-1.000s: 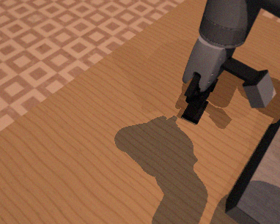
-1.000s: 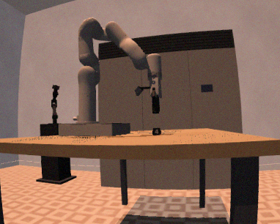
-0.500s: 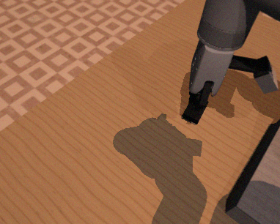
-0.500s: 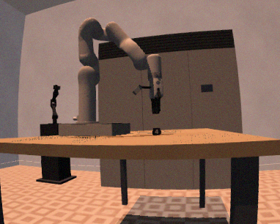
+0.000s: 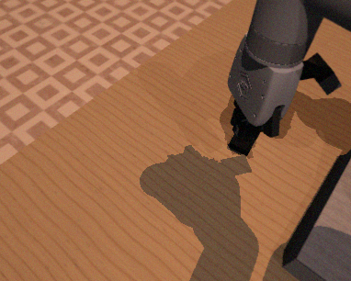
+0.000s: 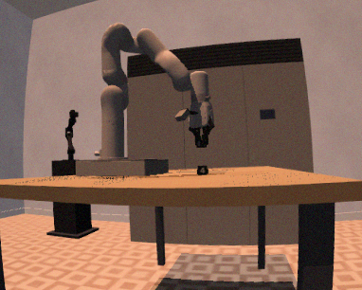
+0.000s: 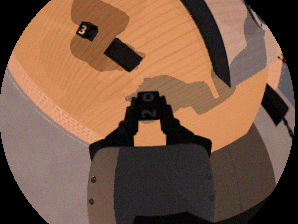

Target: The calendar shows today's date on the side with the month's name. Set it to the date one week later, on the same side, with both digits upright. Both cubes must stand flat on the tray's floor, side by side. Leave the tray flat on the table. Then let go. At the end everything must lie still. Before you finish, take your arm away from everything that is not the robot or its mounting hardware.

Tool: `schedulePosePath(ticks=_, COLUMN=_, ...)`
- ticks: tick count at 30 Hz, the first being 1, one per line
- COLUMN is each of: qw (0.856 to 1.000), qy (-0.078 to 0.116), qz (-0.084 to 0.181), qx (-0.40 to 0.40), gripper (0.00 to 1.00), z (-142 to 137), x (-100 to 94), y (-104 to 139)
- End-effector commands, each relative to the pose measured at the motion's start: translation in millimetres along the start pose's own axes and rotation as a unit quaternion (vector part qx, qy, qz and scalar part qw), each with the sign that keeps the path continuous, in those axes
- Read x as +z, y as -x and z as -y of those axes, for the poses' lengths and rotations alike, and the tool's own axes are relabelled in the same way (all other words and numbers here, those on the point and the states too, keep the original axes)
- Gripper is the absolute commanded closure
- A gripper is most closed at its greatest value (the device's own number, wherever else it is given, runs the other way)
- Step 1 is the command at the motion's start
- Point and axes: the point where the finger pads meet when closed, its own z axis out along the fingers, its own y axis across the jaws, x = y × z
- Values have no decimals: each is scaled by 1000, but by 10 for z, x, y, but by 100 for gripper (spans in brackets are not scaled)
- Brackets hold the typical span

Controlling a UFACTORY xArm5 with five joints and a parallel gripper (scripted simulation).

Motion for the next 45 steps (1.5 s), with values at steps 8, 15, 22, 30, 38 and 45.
schedulePosePath(ticks=8, qw=981, qy=-1, qz=1, qx=-194, gripper=73, z=-29, x=-5, y=48)
schedulePosePath(ticks=15, qw=950, qy=-1, qz=1, qx=-311, gripper=73, z=-54, x=-1, y=73)
schedulePosePath(ticks=22, qw=918, qy=-1, qz=1, qx=-397, gripper=73, z=-73, x=2, y=91)
schedulePosePath(ticks=30, qw=853, qy=-1, qz=1, qx=-521, gripper=73, z=-102, x=6, y=119)
schedulePosePath(ticks=38, qw=781, qy=-1, qz=0, qx=-624, gripper=73, z=-129, x=10, y=144)
schedulePosePath(ticks=45, qw=706, qy=-1, qz=0, qx=-708, gripper=73, z=-153, x=14, y=167)
